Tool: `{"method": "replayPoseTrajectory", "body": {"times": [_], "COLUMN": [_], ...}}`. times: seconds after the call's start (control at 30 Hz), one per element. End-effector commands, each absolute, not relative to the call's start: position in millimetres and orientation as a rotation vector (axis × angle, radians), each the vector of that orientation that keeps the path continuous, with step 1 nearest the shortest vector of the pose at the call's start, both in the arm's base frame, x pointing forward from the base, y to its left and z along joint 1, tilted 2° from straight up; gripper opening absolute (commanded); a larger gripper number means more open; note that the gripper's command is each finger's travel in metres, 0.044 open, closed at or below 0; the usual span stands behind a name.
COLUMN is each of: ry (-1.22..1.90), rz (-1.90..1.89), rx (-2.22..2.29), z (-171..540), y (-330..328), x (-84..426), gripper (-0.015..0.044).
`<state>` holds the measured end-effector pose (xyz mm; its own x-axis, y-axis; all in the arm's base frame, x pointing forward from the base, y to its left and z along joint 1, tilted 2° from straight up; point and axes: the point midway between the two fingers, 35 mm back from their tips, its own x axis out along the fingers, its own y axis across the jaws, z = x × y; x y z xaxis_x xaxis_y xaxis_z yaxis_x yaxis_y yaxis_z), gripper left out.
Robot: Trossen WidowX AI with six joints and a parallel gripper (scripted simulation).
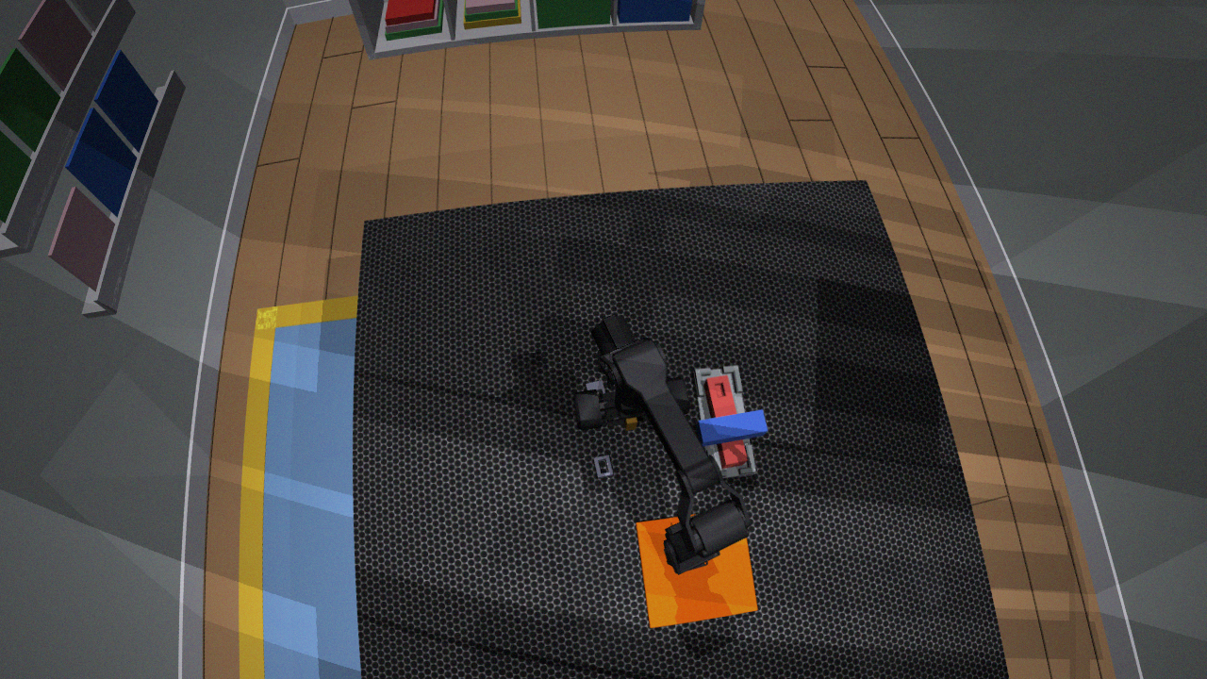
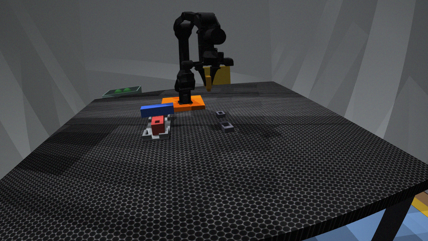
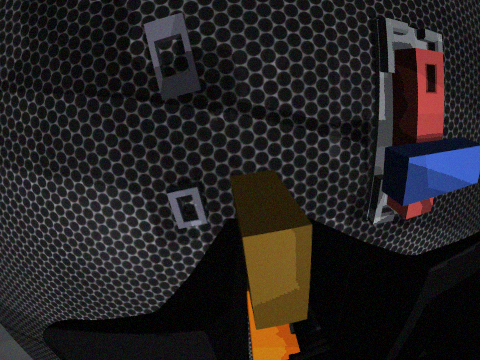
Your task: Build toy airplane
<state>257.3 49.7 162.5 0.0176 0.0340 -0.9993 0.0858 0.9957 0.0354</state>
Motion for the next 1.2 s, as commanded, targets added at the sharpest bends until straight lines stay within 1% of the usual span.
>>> {"method": "replayPoseTrajectory", "body": {"times": [0.0,1.17], "ry": [1.553,1.549], "rz": [-0.048,-0.056], "rx": [0.095,0.091], "z": [160.0,140.4], "y": [39.6,-53.7], "x": [264.9,298.6], "gripper": [0.0000,0.0000]}}
